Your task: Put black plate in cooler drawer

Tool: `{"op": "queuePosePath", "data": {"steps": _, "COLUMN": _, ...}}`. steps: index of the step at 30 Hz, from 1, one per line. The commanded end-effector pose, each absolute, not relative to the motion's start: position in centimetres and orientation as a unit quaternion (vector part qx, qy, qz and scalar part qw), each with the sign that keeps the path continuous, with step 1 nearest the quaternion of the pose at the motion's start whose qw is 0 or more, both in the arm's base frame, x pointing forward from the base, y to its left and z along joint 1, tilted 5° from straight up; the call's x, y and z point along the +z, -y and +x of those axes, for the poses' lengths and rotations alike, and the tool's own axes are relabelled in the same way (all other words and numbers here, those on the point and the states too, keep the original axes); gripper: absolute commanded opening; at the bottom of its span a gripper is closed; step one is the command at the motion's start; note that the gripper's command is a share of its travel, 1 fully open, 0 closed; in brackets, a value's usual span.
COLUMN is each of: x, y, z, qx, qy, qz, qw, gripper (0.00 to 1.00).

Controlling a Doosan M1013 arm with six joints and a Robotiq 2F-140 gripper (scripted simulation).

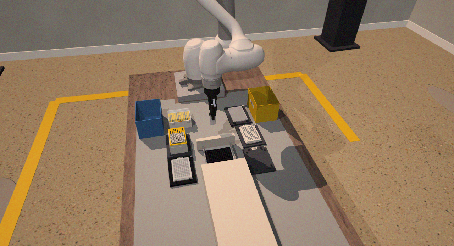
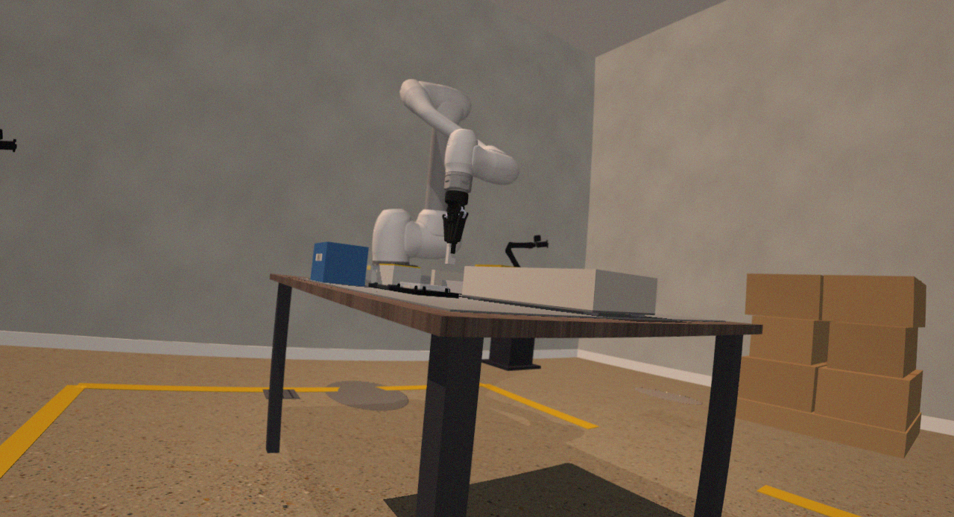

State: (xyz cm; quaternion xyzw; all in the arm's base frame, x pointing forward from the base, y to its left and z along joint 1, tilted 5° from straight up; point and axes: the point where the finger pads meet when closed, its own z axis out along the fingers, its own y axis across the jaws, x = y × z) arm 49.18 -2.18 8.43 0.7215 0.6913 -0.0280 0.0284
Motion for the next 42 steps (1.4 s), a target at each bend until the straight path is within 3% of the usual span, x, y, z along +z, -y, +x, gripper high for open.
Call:
{"op": "queuePosePath", "data": {"steps": 1, "x": 8.4, "y": 2.2, "z": 49.2, "qx": -0.028, "qy": -0.691, "qz": 0.721, "qw": 0.028, "gripper": 0.00}}
{"op": "queuePosePath", "data": {"steps": 42, "x": 4.3, "y": 2.5, "z": 49.2, "qx": -0.028, "qy": -0.691, "qz": 0.721, "qw": 0.028, "gripper": 0.00}}
